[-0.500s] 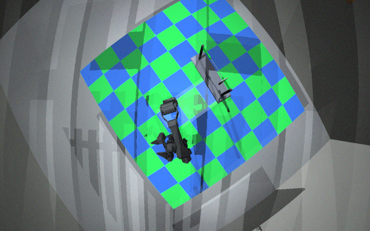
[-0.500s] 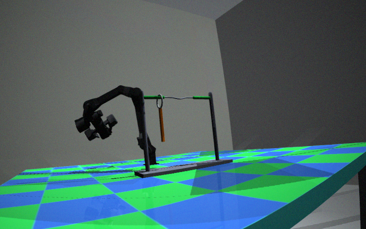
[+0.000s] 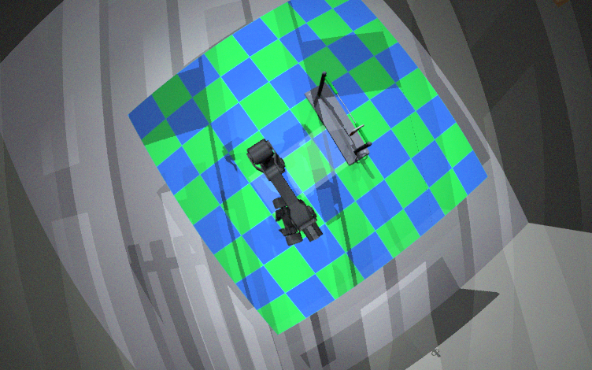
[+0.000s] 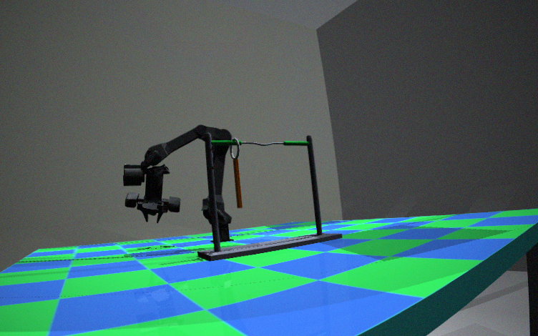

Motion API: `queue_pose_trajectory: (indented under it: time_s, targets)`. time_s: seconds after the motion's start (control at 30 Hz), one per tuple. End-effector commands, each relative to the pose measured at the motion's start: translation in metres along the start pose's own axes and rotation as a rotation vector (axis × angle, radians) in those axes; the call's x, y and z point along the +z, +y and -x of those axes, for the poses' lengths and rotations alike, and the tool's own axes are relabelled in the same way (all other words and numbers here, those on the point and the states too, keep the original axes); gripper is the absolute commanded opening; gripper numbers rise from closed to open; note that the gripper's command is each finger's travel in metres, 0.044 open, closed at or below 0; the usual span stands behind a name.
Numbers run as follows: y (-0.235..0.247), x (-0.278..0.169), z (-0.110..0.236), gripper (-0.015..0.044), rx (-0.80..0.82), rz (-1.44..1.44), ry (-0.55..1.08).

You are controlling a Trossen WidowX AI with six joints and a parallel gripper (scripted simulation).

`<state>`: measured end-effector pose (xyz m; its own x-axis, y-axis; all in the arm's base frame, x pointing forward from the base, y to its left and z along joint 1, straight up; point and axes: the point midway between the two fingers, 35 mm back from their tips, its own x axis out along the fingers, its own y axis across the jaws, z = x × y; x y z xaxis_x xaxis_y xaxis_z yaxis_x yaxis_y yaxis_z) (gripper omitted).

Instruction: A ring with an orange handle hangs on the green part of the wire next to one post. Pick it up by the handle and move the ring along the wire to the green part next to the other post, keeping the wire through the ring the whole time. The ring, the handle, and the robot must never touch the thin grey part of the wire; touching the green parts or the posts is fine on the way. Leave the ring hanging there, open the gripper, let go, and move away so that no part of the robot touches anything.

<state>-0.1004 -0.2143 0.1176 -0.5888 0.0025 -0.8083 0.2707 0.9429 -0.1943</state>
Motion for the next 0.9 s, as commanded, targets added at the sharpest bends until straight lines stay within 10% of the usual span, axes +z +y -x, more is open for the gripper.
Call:
queue_pose_trajectory:
  time_s: [0.0, 0.4, 0.87]
  targets:
    - [0.005, 0.043, 0.009, 0.0160, -0.097, -0.130, -0.226]
    - [0.052, 0.170, 0.084, 0.0160, -0.156, -0.288, -1.096]
    - [0.198, 0.197, 0.173, 0.0160, 0.293, 0.132, -1.925]
